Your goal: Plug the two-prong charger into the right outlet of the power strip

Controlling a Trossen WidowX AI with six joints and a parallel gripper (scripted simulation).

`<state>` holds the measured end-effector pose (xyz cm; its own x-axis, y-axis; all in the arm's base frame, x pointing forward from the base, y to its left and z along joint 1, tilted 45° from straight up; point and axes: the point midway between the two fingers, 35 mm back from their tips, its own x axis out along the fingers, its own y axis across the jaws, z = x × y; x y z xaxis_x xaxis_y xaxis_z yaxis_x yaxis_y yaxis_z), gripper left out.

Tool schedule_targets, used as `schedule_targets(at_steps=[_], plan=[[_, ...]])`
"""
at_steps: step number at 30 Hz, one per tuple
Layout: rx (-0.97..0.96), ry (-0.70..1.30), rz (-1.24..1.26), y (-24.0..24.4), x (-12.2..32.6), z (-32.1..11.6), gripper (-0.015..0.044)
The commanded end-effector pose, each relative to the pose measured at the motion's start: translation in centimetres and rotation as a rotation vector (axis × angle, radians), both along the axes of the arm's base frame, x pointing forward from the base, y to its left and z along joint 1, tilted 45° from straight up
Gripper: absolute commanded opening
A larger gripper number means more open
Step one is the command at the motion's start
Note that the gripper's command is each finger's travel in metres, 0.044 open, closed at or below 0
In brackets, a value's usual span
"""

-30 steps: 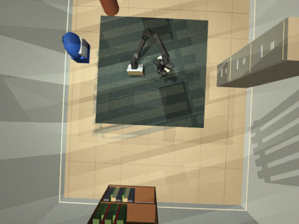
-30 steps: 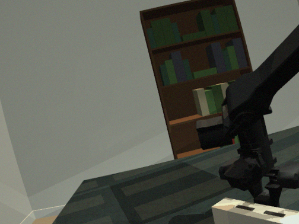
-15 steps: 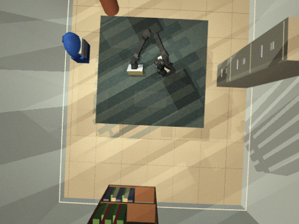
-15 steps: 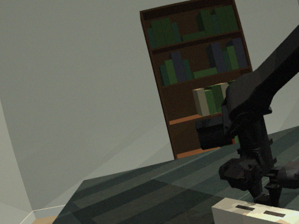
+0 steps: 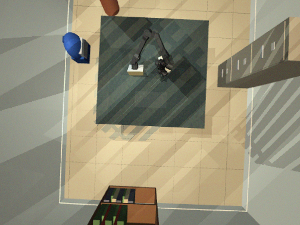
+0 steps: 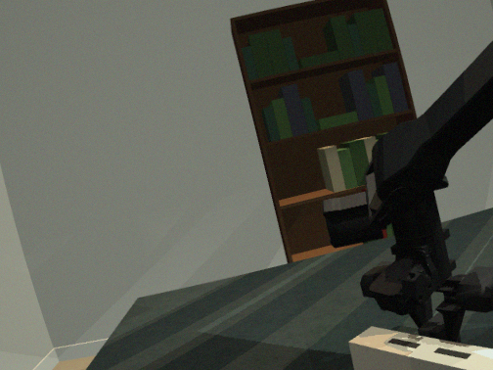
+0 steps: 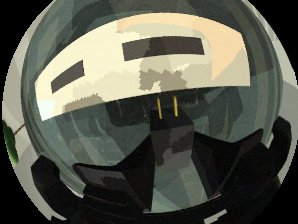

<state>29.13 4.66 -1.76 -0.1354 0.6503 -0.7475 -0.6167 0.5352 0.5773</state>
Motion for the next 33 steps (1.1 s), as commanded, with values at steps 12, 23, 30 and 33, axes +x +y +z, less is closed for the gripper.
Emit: schedule_targets(at_steps=[12,23,30,33], plan=[[0.004,0.000,-0.005,0.07,0.18,0.12,0.0000],[0.003,0.000,-0.003,0.10,0.20,0.12,0.0000],[0.004,0.000,-0.004,0.14,0.31,0.19,0.0000],[0.004,0.000,-0.005,0.15,0.34,0.21,0.0000]])
